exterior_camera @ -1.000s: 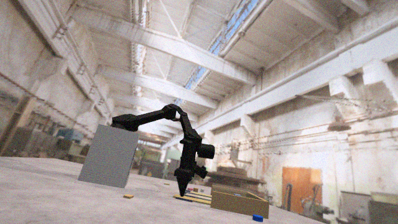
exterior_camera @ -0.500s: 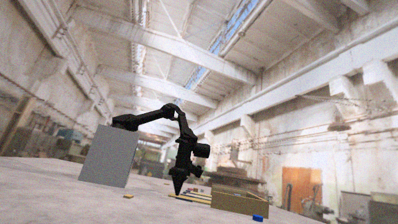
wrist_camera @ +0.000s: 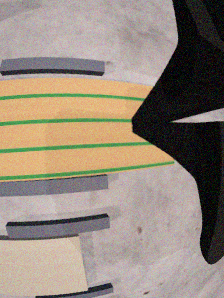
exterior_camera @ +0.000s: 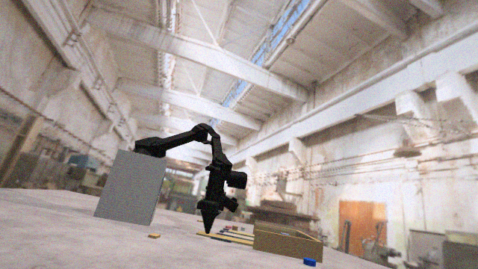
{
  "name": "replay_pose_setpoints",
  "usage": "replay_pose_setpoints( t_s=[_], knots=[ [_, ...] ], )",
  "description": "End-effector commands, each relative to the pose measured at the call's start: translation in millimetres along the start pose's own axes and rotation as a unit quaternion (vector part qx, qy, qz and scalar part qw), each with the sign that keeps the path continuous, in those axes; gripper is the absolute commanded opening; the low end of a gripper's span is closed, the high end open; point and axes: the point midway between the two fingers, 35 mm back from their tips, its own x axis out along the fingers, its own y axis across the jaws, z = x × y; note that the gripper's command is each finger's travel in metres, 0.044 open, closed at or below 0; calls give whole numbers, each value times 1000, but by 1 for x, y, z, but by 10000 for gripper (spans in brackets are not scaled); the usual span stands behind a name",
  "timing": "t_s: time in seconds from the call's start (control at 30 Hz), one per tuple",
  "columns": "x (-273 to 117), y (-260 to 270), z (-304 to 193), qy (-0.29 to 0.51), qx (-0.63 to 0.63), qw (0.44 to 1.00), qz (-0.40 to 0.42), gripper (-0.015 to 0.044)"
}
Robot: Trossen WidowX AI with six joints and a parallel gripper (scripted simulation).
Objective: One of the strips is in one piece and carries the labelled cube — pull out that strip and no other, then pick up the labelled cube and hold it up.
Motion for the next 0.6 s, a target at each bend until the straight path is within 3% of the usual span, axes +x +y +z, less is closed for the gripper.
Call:
replay_pose_setpoints(
  t_s=[0.0,0.57],
  knots=[
    [5,1,-17,16,3,1000,0,0],
    [5,2,-37,17,3,1000,0,0]
  ],
)
